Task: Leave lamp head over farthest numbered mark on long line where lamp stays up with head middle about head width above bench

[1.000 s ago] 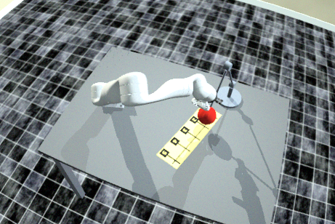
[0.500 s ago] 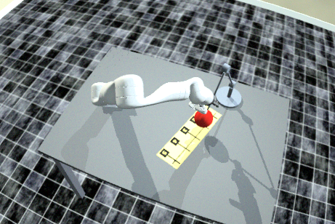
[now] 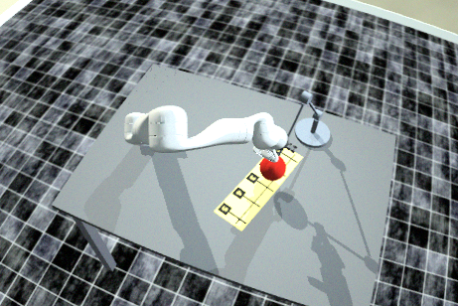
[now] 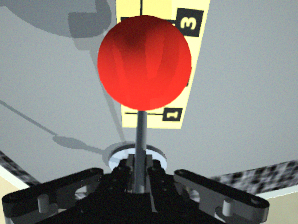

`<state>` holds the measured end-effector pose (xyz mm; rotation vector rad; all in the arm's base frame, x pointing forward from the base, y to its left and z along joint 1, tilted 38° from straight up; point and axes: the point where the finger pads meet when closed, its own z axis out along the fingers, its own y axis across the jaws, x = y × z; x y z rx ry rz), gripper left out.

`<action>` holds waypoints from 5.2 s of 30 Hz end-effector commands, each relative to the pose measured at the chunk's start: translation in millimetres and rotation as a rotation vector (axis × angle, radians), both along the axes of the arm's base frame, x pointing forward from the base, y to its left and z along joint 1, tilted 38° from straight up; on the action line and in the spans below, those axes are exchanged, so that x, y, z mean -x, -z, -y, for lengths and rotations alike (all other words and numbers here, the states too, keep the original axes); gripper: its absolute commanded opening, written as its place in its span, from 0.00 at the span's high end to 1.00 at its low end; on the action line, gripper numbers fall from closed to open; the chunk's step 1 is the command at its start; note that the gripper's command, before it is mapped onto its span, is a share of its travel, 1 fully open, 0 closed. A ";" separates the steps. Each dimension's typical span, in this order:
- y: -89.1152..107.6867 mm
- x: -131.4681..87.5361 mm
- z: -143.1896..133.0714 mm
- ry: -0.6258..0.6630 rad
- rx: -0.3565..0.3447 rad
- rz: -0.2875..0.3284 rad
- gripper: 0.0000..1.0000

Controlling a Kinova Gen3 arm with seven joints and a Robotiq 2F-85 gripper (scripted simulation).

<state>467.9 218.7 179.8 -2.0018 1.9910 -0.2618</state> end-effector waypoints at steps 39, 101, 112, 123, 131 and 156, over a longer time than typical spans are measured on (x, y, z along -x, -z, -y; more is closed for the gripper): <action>-12.5 -1.2 17.8 0.004 -0.002 0.003 0.00; -12.9 -1.4 18.0 0.004 -0.002 0.003 0.00; -29.1 4.7 19.5 0.004 -0.002 0.003 0.00; -73.5 21.5 23.5 0.004 -0.002 0.003 0.00; -94.4 30.7 25.7 0.004 0.000 -0.002 0.00; -119.6 45.0 29.5 0.004 0.009 -0.021 0.00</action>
